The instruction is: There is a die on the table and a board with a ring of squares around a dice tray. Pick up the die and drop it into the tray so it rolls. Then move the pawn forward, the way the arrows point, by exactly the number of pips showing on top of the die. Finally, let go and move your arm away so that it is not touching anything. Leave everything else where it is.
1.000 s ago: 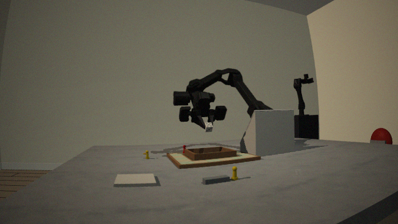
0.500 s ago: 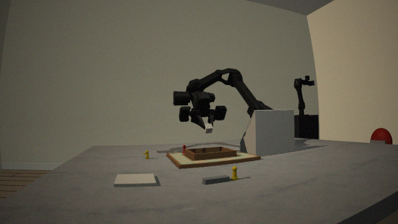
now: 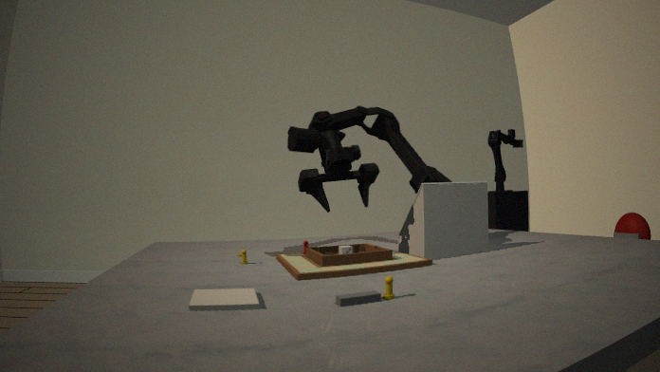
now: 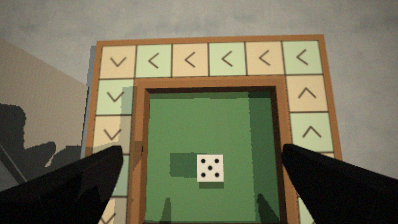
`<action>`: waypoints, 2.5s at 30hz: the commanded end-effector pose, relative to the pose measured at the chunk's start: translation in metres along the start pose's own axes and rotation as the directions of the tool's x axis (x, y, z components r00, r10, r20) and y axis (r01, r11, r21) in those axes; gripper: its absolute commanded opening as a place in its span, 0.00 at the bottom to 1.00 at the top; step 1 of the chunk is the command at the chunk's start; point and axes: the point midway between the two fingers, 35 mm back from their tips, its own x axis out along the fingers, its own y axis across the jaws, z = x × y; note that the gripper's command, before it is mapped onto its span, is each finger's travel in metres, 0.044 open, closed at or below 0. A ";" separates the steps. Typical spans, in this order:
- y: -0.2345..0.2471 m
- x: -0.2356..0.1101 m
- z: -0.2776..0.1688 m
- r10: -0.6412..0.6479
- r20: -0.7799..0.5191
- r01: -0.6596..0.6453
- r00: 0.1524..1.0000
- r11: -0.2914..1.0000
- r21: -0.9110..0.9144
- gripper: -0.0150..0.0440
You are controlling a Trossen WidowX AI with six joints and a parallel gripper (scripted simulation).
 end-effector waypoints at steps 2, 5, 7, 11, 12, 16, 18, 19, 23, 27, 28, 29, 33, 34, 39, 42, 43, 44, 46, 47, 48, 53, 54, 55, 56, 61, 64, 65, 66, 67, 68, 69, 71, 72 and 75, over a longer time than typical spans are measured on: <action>-0.003 0.019 0.005 -0.055 -0.418 0.049 0.907 0.998 -0.025 1.00; -0.005 0.019 0.006 -0.085 -0.477 0.075 0.875 0.996 -0.039 1.00; 0.001 0.023 0.009 -0.045 -0.418 0.029 0.907 0.999 -0.045 1.00; -0.008 0.020 0.002 -0.052 -0.419 0.109 0.906 0.988 0.114 0.87; -0.014 0.018 -0.004 -0.056 -0.420 0.162 0.906 0.962 0.221 0.82; -0.038 0.008 -0.028 -0.071 -0.430 0.345 0.900 0.719 0.603 0.64; -0.049 0.003 -0.042 -0.078 -0.438 0.410 0.896 0.527 0.744 0.59; -0.054 0.001 -0.050 -0.080 -0.442 0.433 0.893 0.419 0.798 0.59; -0.071 -0.009 -0.082 -0.087 -0.465 0.461 0.881 -0.063 0.885 0.59; -0.080 -0.016 -0.103 -0.088 -0.482 0.423 0.872 -0.359 0.832 0.59; -0.080 -0.016 -0.103 -0.088 -0.482 0.423 0.872 -0.359 0.832 0.59; -0.079 -0.016 -0.103 -0.088 -0.482 0.423 0.872 -0.359 0.832 0.59; -0.076 -0.016 -0.104 -0.088 -0.482 0.424 0.872 -0.359 0.832 0.59; -0.076 -0.016 -0.104 -0.088 -0.482 0.424 0.872 -0.359 0.832 0.59; -0.076 -0.016 -0.104 -0.088 -0.482 0.423 0.872 -0.359 0.832 0.59; -0.077 -0.007 -0.109 -0.088 -0.482 0.424 0.872 -0.359 0.832 0.59; -0.077 -0.004 -0.111 -0.088 -0.482 0.424 0.872 -0.359 0.831 0.59; -0.077 -0.003 -0.111 -0.088 -0.482 0.424 0.872 -0.359 0.831 0.59; -0.077 -0.003 -0.111 -0.088 -0.482 0.424 0.872 -0.359 0.831 0.59; -0.077 -0.002 -0.112 -0.088 -0.482 0.424 0.872 -0.359 0.831 0.59; -0.078 -0.001 -0.112 -0.088 -0.482 0.424 0.872 -0.359 0.831 0.59; -0.079 0.007 -0.116 -0.088 -0.482 0.424 0.872 -0.359 0.831 0.59; -0.079 0.008 -0.117 -0.088 -0.482 0.424 0.872 -0.359 0.831 0.59; -0.079 0.009 -0.118 -0.088 -0.482 0.424 0.872 -0.359 0.831 0.59; -0.079 0.011 -0.119 -0.088 -0.482 0.424 0.872 -0.359 0.831 0.59; -0.080 0.018 -0.122 -0.088 -0.482 0.424 0.871 -0.359 0.831 0.59; -0.081 0.022 -0.125 -0.088 -0.483 0.424 0.871 -0.359 0.831 0.59; -0.081 0.024 -0.126 -0.088 -0.483 0.424 0.871 -0.359 0.831 0.59; -0.081 0.025 -0.126 -0.088 -0.483 0.424 0.871 -0.359 0.831 0.59; -0.081 0.027 -0.127 -0.088 -0.483 0.425 0.871 -0.359 0.831 0.59; -0.081 0.028 -0.128 -0.088 -0.483 0.425 0.871 -0.359 0.831 0.59; -0.081 0.029 -0.129 -0.088 -0.483 0.425 0.871 -0.359 0.831 0.59; -0.081 0.032 -0.130 -0.088 -0.484 0.425 0.871 -0.359 0.831 0.59; -0.081 0.033 -0.131 -0.088 -0.484 0.425 0.871 -0.359 0.831 0.59; -0.081 0.033 -0.131 -0.088 -0.484 0.425 0.871 -0.359 0.831 0.50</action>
